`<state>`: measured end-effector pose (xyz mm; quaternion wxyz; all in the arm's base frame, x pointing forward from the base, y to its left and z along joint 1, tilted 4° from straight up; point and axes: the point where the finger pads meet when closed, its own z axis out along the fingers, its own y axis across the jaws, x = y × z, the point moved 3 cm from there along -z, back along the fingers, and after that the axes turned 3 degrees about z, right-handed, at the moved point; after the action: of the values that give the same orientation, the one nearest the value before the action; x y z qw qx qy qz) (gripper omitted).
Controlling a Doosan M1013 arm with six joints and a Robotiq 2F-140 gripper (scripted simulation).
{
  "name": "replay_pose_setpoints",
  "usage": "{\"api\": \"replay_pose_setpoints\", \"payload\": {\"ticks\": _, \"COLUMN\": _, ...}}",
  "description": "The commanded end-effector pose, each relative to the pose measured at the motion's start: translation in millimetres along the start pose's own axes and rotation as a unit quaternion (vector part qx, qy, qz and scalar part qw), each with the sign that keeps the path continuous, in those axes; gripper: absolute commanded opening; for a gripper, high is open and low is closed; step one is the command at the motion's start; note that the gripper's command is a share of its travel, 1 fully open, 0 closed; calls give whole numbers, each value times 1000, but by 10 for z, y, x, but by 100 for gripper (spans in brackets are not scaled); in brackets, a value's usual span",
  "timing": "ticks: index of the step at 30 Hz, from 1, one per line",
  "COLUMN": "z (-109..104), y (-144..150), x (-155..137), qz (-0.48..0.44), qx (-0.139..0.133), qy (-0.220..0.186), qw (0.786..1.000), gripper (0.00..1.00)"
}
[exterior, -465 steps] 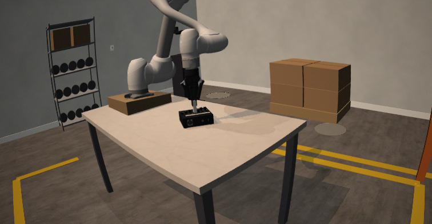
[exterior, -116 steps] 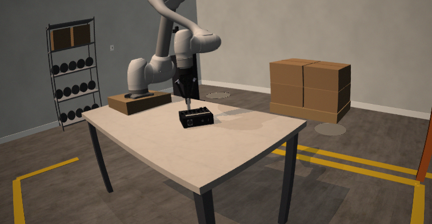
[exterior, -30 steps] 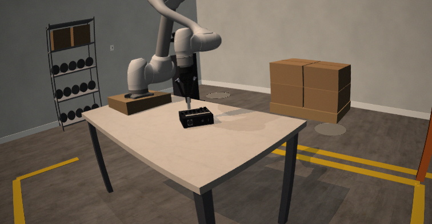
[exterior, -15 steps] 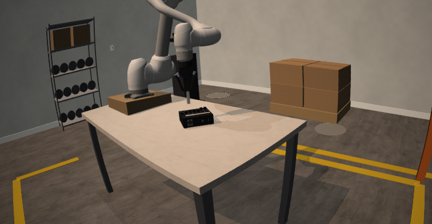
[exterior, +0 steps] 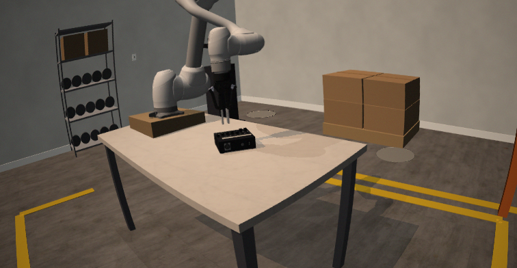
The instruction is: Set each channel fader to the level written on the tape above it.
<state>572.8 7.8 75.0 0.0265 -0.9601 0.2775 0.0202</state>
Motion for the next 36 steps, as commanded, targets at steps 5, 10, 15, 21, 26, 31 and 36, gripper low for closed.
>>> {"api": "replay_pose_setpoints", "payload": {"ticks": 5, "z": -73, "y": 0, "x": 0, "qz": 0, "qx": 0, "qy": 0, "qw": 1000, "gripper": 100}}
{"api": "replay_pose_setpoints", "payload": {"ticks": 10, "z": -232, "y": 0, "x": 0, "qz": 0, "qx": 0, "qy": 0, "qw": 1000, "gripper": 100}}
{"api": "replay_pose_setpoints", "payload": {"ticks": 15, "z": -352, "y": 0, "x": 0, "qz": 0, "qx": 0, "qy": 0, "qw": 1000, "gripper": 100}}
{"api": "replay_pose_setpoints", "payload": {"ticks": 21, "z": -567, "y": 0, "x": 0, "qz": 0, "qx": 0, "qy": 0, "qw": 1000, "gripper": 100}}
{"api": "replay_pose_setpoints", "payload": {"ticks": 26, "z": -646, "y": 0, "x": 0, "qz": 0, "qx": 0, "qy": 0, "qw": 1000, "gripper": 100}}
{"api": "replay_pose_setpoints", "payload": {"ticks": 31, "z": -652, "y": 0, "x": 0, "qz": 0, "qx": 0, "qy": 0, "qw": 1000, "gripper": 100}}
{"api": "replay_pose_setpoints", "payload": {"ticks": 36, "z": -652, "y": 0, "x": 0, "qz": 0, "qx": 0, "qy": 0, "qw": 1000, "gripper": 100}}
